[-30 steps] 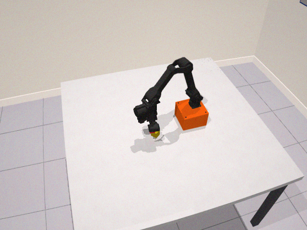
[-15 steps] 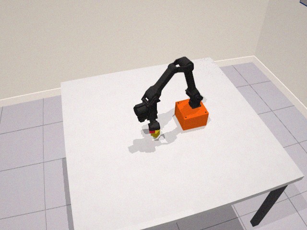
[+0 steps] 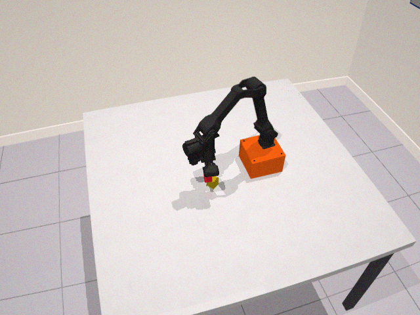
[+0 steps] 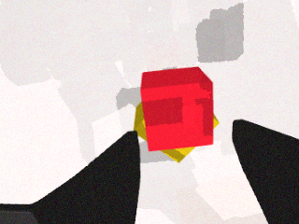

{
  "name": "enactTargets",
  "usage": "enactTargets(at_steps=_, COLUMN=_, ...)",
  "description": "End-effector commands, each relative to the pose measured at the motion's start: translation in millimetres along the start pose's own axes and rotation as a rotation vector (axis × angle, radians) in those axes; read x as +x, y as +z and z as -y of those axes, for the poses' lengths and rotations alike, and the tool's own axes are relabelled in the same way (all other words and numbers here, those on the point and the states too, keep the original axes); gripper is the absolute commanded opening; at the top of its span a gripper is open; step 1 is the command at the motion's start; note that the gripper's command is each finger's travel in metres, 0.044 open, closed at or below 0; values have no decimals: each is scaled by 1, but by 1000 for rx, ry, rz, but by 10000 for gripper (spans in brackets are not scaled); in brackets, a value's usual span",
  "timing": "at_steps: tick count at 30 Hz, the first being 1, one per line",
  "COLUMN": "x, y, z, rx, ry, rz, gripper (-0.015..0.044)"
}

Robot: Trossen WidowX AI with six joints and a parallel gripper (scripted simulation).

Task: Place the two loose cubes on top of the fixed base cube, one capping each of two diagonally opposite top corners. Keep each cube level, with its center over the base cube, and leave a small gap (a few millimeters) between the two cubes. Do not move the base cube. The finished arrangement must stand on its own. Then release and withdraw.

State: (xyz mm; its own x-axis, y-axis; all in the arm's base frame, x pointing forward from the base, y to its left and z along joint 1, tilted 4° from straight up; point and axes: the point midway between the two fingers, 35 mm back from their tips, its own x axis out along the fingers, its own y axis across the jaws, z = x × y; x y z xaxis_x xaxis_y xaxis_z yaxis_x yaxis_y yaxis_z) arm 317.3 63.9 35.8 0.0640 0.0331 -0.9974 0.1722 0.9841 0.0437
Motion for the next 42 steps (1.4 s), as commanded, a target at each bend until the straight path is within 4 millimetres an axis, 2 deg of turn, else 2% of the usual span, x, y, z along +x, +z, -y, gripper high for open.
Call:
enactTargets(at_steps=1, x=-7, y=3, z=-1, rx=-1, ry=6, rz=14, gripper=205)
enactTargets(at_steps=8, x=-7, y=3, z=-1, rx=-1, ry=6, rz=14, gripper=205)
enactTargets(at_steps=10, x=-5, y=3, z=4, rx=29, ry=2, rz=8, gripper=258)
enactTargets(at_steps=22, x=-22, y=23, z=102, rx=563, ry=-4, rz=13, gripper=265)
enactTargets(at_steps=28, x=-31, y=21, z=153, rx=834, ry=-5, rz=17, gripper=265)
enactTargets(at_steps=34, x=-41, y=11, z=202, rx=1105, ry=-5, rz=23, gripper=265)
enactTargets(at_steps=36, x=-43, y=8, z=213, rx=1163, ry=-5, rz=24, gripper=265)
enactTargets(at_steps=40, x=-43, y=8, z=214, rx=1170, ry=-5, rz=24, gripper=265)
enactTargets(at_steps=42, x=-35, y=9, z=214, rx=1170, ry=-5, rz=24, gripper=265)
